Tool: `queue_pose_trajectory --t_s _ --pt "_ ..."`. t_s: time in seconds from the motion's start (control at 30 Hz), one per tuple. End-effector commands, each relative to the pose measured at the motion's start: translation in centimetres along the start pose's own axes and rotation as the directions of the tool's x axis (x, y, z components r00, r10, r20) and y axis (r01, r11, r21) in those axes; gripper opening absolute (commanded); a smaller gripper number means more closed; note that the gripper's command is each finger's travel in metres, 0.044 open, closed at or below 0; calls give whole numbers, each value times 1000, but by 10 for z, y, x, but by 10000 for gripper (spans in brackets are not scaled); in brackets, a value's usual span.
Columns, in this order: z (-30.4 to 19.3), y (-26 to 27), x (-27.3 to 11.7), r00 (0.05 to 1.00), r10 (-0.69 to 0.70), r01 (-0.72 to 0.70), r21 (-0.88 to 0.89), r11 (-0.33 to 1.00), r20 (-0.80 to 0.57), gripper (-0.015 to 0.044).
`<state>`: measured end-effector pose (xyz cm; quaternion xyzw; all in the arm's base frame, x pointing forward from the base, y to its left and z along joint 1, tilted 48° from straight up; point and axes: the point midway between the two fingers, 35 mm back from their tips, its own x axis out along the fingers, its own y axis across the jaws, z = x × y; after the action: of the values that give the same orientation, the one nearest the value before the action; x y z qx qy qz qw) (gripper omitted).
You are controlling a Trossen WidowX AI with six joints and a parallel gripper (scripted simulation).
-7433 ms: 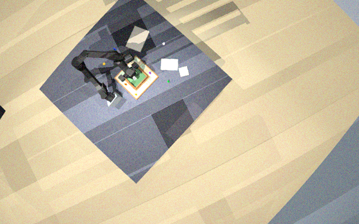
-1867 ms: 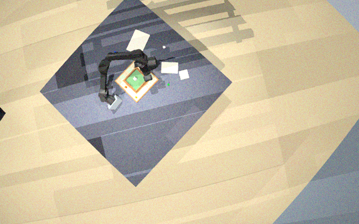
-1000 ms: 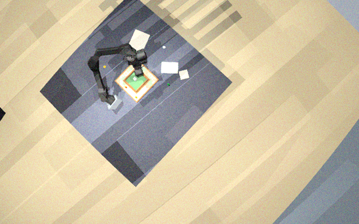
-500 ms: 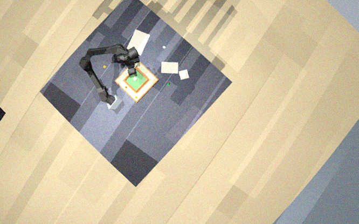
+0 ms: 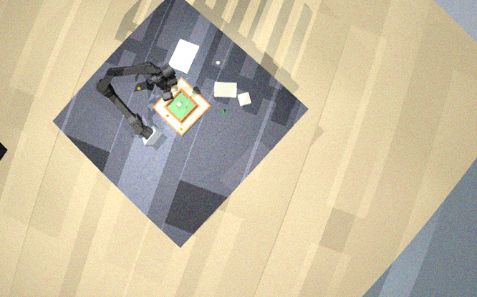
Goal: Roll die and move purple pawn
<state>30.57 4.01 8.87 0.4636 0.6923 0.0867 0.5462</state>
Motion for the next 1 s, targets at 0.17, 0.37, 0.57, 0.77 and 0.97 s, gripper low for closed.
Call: queue_pose_trajectory --t_s 0.17,0.37,0.57,0.77,0.97 --pt "-3 0 27 1000 4 -4 3 1000 -1 0" --pt "-4 1 37 1000 5 -5 3 1000 -2 0" --pt "-4 1 43 1000 5 -5 3 1000 -2 0" --pt "-4 1 52 1000 5 -5 3 1000 -2 0" --pt "-3 1 48 1000 4 -4 -2 1000 2 131"
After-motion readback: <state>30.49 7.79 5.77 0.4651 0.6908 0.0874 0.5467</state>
